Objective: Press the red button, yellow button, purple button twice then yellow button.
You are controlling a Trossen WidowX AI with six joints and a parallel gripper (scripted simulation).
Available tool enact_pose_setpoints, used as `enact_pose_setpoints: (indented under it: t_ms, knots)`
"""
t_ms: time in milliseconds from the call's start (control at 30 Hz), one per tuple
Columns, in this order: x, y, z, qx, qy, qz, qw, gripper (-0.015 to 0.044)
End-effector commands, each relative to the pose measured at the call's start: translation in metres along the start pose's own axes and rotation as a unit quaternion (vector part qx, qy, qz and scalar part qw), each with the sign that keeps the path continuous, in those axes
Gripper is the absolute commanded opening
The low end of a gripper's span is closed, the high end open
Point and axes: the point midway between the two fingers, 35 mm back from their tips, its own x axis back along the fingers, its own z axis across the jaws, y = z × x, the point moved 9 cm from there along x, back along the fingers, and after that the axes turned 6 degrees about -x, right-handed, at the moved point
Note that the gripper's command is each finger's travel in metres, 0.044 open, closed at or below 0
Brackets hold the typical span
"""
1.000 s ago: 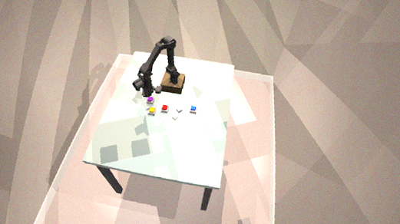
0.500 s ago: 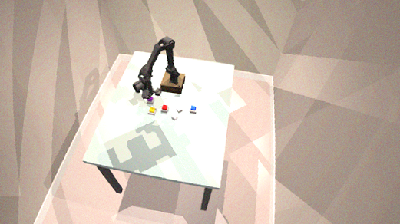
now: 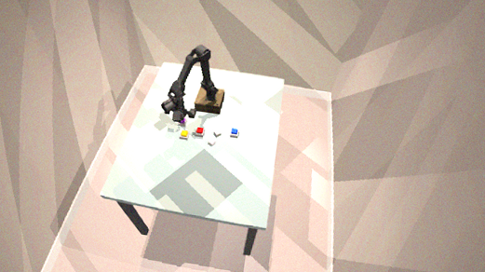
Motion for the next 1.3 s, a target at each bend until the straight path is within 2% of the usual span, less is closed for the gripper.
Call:
enact_pose_setpoints:
  t_ms: [0,333,500,1267]
  knots:
    - [-0.002,0.000,0.000,0.003,0.002,0.003,1.000,0.0020]
    - [-0.002,0.000,0.000,0.003,0.002,0.003,1.000,0.0020]
    - [0.032,0.000,0.000,0.003,0.002,0.003,1.000,0.0020]
    - [0.004,0.000,0.000,0.003,0.002,0.003,1.000,0.0020]
